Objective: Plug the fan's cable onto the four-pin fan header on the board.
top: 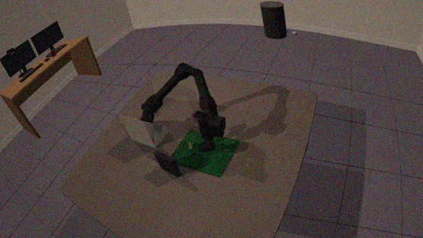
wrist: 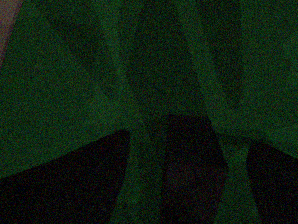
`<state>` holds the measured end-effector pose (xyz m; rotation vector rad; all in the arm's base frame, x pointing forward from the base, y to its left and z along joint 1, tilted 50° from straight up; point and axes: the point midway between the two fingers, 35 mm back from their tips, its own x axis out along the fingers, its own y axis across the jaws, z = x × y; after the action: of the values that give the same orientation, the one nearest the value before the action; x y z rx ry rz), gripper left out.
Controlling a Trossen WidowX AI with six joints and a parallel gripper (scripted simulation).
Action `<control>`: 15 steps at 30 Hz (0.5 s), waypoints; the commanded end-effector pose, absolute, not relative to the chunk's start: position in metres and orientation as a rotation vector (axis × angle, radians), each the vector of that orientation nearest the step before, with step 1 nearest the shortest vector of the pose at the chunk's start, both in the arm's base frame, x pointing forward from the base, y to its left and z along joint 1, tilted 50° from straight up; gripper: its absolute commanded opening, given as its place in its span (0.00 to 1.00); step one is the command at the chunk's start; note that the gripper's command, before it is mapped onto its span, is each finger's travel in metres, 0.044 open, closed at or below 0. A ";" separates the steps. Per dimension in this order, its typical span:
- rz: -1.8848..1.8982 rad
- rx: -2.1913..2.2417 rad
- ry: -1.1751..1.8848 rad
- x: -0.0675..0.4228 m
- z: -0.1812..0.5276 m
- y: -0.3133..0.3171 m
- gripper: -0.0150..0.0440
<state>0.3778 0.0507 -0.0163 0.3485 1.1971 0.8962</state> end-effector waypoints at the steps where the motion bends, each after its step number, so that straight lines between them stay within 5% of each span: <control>1: 0.897 0.348 1.197 0.378 -0.016 0.050 0.51; 6: 0.897 0.348 1.197 0.378 -0.016 0.050 0.29; 15: 0.895 0.354 1.196 0.374 0.016 0.012 0.25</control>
<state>0.3721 0.0324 0.0001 0.3607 1.2140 0.9105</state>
